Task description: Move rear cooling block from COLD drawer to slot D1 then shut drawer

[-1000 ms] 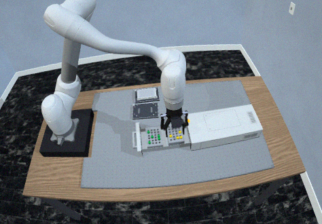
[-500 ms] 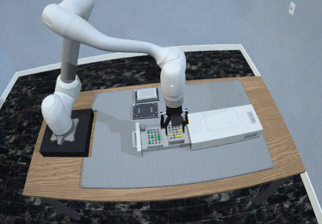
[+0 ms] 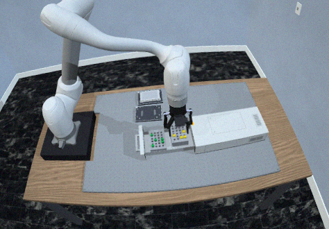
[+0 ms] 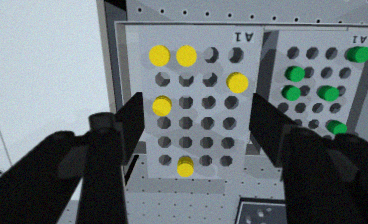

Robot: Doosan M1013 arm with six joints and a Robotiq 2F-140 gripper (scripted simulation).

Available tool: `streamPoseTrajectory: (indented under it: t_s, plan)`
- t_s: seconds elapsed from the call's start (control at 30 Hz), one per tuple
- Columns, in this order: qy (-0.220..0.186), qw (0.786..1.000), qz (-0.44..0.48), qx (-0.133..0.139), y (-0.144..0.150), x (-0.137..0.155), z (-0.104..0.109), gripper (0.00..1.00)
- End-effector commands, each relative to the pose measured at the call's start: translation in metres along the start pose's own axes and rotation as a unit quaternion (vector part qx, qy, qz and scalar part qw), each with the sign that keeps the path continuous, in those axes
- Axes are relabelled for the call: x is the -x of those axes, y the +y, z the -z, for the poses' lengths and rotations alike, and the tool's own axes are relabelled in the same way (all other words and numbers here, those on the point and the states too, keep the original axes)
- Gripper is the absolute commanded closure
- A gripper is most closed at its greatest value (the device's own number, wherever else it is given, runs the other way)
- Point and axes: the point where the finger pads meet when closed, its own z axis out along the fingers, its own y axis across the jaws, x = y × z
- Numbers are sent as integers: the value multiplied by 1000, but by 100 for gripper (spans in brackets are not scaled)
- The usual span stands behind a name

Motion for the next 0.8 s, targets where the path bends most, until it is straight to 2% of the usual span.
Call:
streamPoseTrajectory:
  t_s: [0.0,0.77]
  plan:
    - [0,1000,0,-1,-1,0,4,90]
    - [0,1000,0,-1,-1,0,32,90]
